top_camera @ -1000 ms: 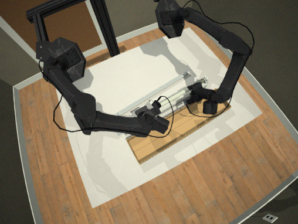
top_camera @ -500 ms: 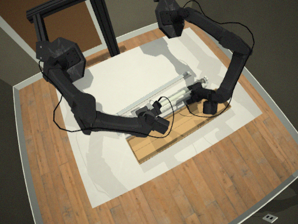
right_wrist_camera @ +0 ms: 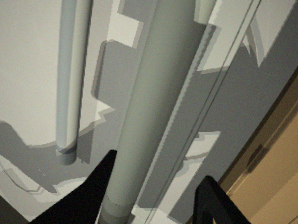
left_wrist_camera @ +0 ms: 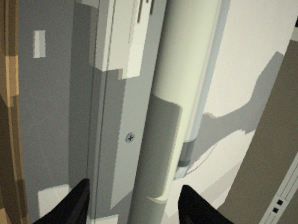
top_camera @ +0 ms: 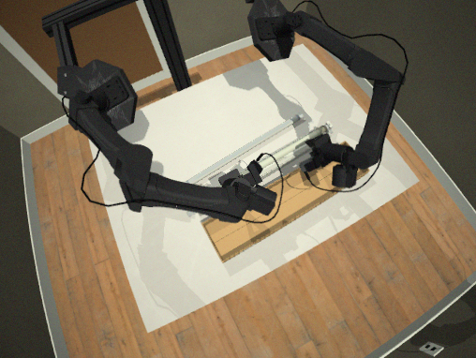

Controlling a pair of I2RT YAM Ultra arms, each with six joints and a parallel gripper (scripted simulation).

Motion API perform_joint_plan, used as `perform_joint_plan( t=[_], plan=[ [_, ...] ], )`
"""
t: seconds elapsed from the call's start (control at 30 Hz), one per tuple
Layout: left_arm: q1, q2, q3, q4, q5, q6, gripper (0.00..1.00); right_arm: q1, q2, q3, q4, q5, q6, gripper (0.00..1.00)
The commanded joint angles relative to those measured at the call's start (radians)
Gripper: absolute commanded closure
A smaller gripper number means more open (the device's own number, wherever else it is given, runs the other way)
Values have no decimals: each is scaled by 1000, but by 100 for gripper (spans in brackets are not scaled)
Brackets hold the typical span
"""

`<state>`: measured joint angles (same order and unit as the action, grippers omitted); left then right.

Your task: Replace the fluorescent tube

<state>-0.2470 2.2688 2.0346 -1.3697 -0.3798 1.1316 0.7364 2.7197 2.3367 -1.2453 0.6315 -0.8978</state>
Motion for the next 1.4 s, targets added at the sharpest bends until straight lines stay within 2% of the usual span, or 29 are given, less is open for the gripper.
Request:
perform_joint_plan(
  t=[0.0,0.07,0.1,0.17,0.23,0.37,0.57,0.6,0.67,0.87,1.07,1.23,1.37],
  plan=[
    [-34,2,54,-102,16,-13,51,37,-19,39,-93,-16,26,51],
    [-35,-28,59,-75,17,-8,51,38,-2,52,-76,-15,21,51],
    [-35,-33,57,-71,17,3,51,37,-53,46,-61,-18,19,51],
    [-36,-28,44,-68,17,-2,51,40,-30,45,-68,-16,20,51],
    [-37,-33,13,-63,17,-1,51,42,-39,6,-30,-17,23,51],
    [-38,-41,39,-64,18,3,51,42,-45,-8,-17,-17,18,51],
    [-37,-39,1,-62,17,2,51,42,12,20,-53,-16,15,51],
    [-40,-42,1,-35,15,4,51,45,-2,-29,-5,-14,7,51],
    [-41,-47,-15,-7,9,10,51,47,-59,-26,22,16,-2,51],
    [-50,-91,-100,118,-33,37,51,59,-65,-93,158,57,-47,51],
    [-56,-122,-155,169,-41,51,51,66,-93,-155,228,71,-71,51],
    [-67,-174,-260,299,-68,76,51,82,-129,-261,387,110,-117,51],
    [-73,-202,-311,335,-74,86,51,88,-158,-329,448,118,-141,51]
  ],
)
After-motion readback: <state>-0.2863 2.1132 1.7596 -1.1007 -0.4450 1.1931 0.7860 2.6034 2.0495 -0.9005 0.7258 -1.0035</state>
